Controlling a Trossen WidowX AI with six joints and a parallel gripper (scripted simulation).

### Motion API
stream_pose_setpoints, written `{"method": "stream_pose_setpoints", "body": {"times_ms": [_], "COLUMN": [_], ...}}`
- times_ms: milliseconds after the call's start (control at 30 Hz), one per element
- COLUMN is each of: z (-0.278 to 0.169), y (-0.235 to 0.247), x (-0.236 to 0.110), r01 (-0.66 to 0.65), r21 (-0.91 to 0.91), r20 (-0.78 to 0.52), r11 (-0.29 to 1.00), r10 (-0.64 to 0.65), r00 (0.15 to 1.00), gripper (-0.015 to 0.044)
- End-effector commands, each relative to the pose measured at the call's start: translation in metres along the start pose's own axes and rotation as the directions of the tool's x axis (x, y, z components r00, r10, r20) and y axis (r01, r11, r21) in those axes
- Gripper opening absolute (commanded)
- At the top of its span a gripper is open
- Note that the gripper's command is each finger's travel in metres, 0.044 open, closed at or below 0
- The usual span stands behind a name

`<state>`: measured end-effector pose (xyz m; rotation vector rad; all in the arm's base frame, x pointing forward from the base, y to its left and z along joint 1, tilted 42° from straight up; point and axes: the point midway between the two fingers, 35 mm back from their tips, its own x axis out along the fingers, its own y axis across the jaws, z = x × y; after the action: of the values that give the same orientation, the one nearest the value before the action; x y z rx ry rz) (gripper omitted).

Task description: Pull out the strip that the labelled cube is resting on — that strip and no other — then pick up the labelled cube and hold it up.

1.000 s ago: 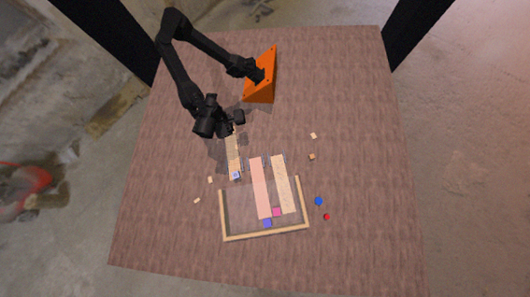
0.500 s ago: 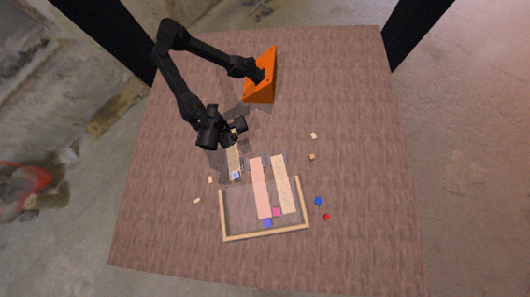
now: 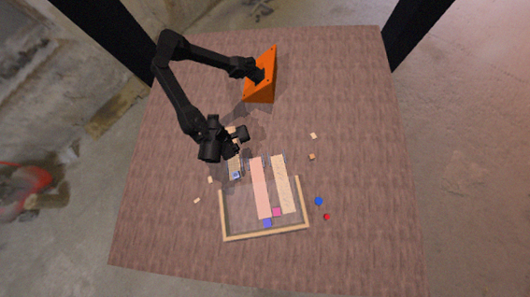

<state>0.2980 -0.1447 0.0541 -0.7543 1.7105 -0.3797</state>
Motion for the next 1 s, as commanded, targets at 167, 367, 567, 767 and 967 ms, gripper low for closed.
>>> {"method": "stream_pose_setpoints", "body": {"times_ms": [167, 367, 567, 767, 967], "z": [0.030, 0.047, 0.064, 0.082, 0.099], "y": [-0.005, -0.009, -0.012, -0.016, -0.019], "x": [-0.004, -0.006, -0.008, -0.011, -0.014], "r01": [0.004, 0.004, 0.004, 0.004, 0.004], "r21": [0.004, 0.005, 0.005, 0.006, 0.007], "r20": [0.003, 0.004, 0.005, 0.006, 0.006], "r11": [1.000, 1.000, 1.000, 1.000, 1.000], "r10": [-0.004, -0.004, -0.004, -0.004, -0.004], "r00": [1.000, 1.000, 1.000, 1.000, 1.000], "gripper": [0.0440, 0.0440, 0.0440, 0.0440, 0.0440]}}
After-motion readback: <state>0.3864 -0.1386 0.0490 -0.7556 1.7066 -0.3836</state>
